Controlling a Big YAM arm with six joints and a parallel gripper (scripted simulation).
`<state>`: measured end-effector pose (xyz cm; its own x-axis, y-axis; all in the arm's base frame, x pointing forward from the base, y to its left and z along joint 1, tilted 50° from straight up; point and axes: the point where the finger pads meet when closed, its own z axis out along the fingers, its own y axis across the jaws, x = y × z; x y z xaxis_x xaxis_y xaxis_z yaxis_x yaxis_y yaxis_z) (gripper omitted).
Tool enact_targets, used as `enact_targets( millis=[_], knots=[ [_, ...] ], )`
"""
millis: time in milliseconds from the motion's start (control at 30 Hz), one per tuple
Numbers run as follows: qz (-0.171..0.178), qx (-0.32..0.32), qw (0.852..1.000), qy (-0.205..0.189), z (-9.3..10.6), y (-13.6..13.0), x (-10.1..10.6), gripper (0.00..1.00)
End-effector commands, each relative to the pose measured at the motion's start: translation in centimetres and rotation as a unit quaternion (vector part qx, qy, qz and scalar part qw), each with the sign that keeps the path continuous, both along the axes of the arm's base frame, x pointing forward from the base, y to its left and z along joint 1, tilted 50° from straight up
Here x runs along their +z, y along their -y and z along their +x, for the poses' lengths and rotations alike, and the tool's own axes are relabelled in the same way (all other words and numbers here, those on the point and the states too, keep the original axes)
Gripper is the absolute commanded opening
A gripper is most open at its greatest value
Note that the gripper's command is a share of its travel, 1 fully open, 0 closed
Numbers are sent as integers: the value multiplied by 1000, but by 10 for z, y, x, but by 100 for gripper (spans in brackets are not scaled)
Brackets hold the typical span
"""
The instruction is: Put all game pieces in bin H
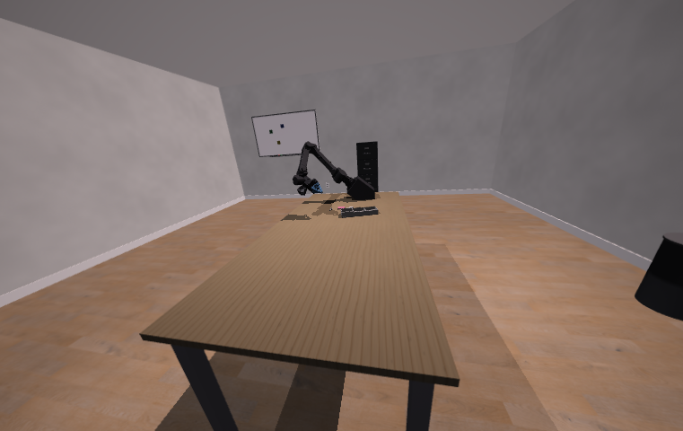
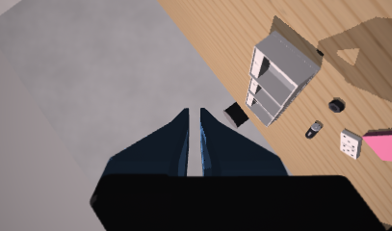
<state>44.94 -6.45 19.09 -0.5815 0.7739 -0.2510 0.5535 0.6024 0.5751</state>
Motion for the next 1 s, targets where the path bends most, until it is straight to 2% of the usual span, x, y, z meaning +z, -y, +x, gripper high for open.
enact_targets(
  millis=[0, 33, 67, 100, 167, 200, 267, 300, 433, 467, 533, 567, 633, 667, 767, 833, 900, 933, 967],
  knots=[
    [-7, 16, 999, -28, 5, -26, -5, 8],
    [-19, 18, 999, -44, 7, -30, -6, 8],
    [-19, 19, 998, -61, -3, -36, -24, 8],
    [-34, 22, 997, -70, 3, -40, -19, 8],
    [-50, 26, 994, -96, -3, -50, -31, 8],
    [-48, 27, 992, -116, -19, -54, -53, 8],
    [-48, 27, 992, -116, -19, -54, -53, 8],
    [-65, 30, 991, -110, -8, -57, -36, 8],
    [-122, 47, 974, -183, -24, -76, -64, 8],
    [-121, 50, 970, -203, -43, -79, -85, 8],
    [-156, 59, 961, -220, -42, -89, -84, 8],
    [-164, 63, 957, -232, -49, -91, -90, 8],
    [-201, 75, 942, -258, -61, -99, -99, 8],
    [-210, 76, 941, -254, -53, -102, -92, 8],
    [-270, 100, 908, -305, -90, -109, -115, 8],
    [-270, 100, 908, -305, -90, -109, -115, 8],
    [-311, 115, 887, -321, -104, -117, -118, 8],
    [-327, 118, 885, -309, -87, -124, -105, 8],
    [-347, 125, 874, -315, -94, -128, -105, 8]
  ],
)
